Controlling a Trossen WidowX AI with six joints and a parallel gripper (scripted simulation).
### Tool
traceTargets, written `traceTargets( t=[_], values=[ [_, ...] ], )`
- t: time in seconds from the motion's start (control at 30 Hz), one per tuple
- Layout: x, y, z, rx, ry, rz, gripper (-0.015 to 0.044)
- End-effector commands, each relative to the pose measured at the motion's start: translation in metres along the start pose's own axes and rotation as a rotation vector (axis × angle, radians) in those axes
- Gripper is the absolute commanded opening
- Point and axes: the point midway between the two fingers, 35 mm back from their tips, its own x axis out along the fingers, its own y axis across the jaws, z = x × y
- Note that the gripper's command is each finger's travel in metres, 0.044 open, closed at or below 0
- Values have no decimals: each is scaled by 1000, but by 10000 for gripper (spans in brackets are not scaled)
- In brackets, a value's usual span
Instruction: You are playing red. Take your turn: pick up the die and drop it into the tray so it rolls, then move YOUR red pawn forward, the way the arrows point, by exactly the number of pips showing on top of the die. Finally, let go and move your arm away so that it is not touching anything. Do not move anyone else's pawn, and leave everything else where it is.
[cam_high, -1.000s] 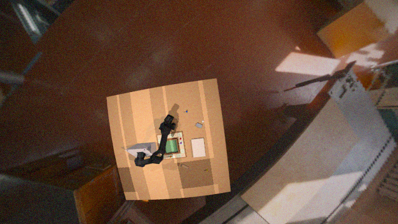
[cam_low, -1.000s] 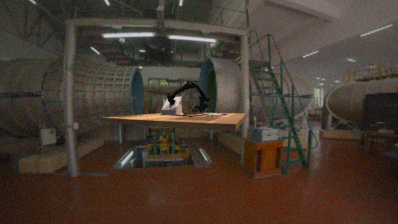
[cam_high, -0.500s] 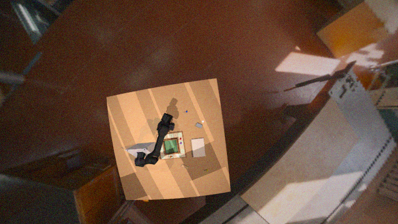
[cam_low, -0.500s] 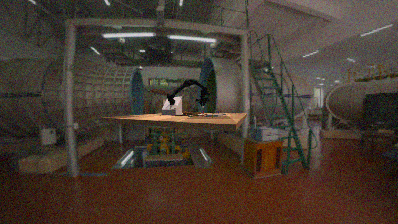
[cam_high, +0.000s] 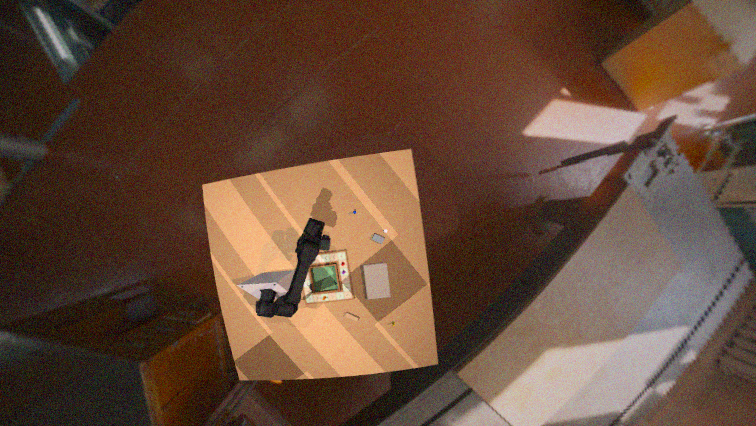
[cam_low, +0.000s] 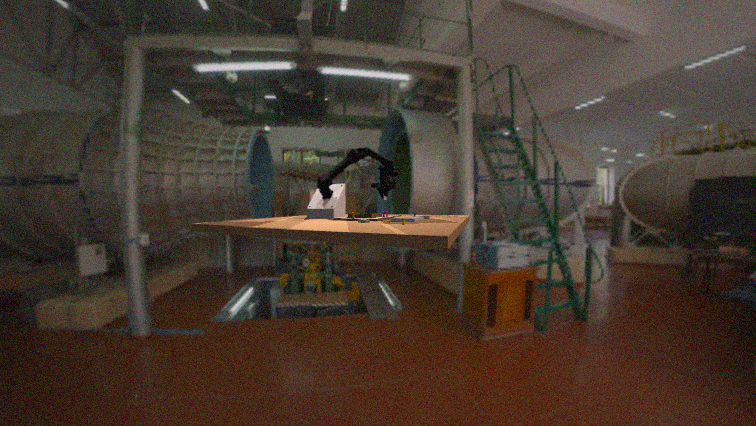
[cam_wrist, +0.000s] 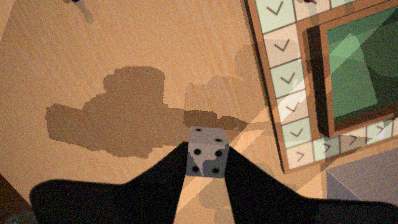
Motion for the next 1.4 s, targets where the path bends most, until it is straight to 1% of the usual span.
traceTargets(
  t=[0.0,0.7,1.37],
  values=[
    [1,-14,11,-110,7,-4,0],
    [6,-73,53,-711,2,13,0],
    [18,-139,76,-1278,-8,10,0]
  ],
)
